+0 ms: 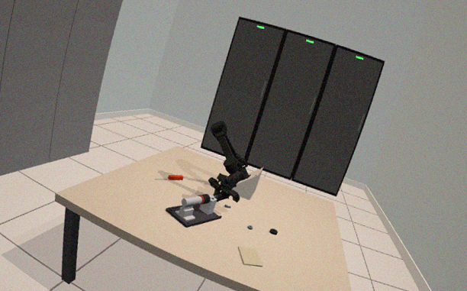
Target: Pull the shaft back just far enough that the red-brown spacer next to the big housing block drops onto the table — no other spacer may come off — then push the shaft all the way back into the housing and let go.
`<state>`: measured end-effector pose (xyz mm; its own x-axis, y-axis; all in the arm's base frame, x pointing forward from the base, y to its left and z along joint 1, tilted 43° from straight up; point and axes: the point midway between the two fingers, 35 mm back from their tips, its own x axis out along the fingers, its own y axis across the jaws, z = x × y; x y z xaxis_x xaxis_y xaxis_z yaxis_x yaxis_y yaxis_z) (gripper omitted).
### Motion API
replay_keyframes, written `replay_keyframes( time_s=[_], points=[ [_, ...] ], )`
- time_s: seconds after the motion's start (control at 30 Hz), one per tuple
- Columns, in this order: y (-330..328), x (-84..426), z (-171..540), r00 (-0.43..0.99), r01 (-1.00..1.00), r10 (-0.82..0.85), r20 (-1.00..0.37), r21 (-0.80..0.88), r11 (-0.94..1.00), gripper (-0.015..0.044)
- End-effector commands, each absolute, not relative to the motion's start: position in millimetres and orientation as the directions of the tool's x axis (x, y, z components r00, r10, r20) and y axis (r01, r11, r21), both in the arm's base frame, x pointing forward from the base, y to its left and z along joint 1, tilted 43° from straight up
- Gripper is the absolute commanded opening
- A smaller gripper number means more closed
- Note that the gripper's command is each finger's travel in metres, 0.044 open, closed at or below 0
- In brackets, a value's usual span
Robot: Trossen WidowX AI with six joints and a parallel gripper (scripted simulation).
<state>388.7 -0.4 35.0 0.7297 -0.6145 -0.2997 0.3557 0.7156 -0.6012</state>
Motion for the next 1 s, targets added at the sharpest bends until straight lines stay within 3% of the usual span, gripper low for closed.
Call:
replay_keyframes(
  time_s=[0.0, 0.97],
  points=[
    [-1.0, 388.3, 35.1, 0.728, 0.358, -0.617, -0.299, -0.602, 0.714, 0.0],
    [2.0, 374.3, 30.2, 0.73, 0.352, -0.614, -0.301, -0.605, 0.714, 0.0]
  ],
)
